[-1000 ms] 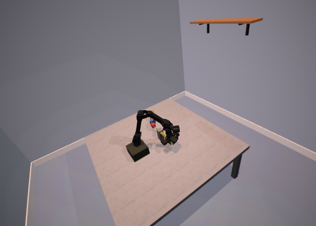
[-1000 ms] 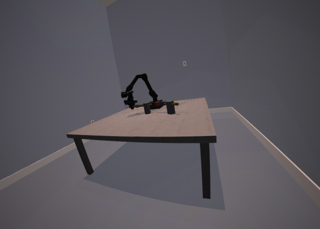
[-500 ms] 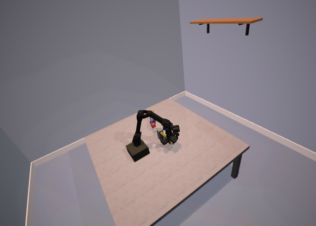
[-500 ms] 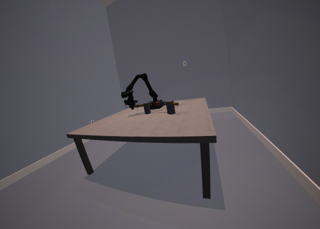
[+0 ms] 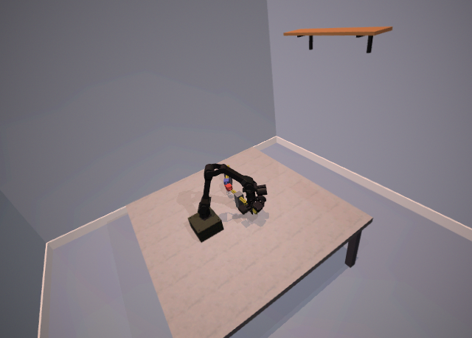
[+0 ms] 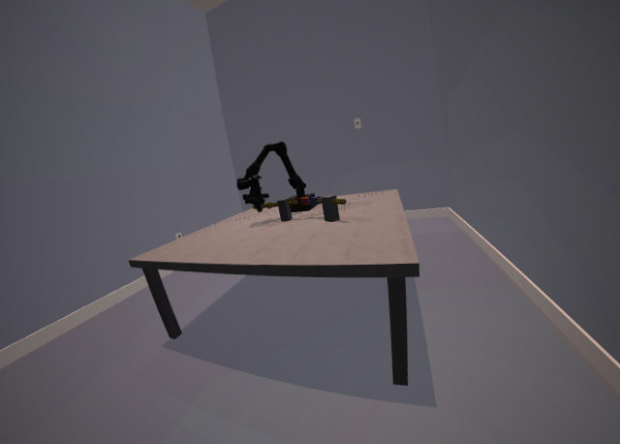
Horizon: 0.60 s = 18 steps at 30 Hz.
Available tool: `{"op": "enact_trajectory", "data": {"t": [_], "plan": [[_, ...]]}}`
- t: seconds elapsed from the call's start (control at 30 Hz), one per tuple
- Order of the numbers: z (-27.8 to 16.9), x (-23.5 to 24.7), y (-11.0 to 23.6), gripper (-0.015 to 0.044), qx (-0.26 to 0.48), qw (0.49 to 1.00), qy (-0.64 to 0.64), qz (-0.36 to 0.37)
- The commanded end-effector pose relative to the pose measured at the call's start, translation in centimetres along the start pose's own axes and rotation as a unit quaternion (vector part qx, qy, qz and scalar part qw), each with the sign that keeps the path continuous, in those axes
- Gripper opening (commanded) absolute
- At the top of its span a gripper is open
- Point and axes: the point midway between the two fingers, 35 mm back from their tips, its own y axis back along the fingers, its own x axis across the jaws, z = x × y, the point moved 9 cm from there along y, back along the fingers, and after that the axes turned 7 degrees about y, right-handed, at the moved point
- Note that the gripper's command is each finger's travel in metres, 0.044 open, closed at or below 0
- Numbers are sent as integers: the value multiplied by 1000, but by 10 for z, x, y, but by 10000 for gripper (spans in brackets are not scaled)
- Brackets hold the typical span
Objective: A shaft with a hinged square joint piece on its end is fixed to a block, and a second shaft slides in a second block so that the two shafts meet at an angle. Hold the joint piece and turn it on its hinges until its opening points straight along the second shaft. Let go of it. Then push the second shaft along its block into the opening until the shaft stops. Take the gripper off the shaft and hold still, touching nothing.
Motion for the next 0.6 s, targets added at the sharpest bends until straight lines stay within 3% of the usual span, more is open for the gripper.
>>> {"op": "enact_trajectory", "data": {"t": [0.0, 0.57], "plan": [[-8, 1, 0, 0, 3, 1000, -1, 0], [-33, 5, -1, 0, 4, 1000, -1, -1]]}}
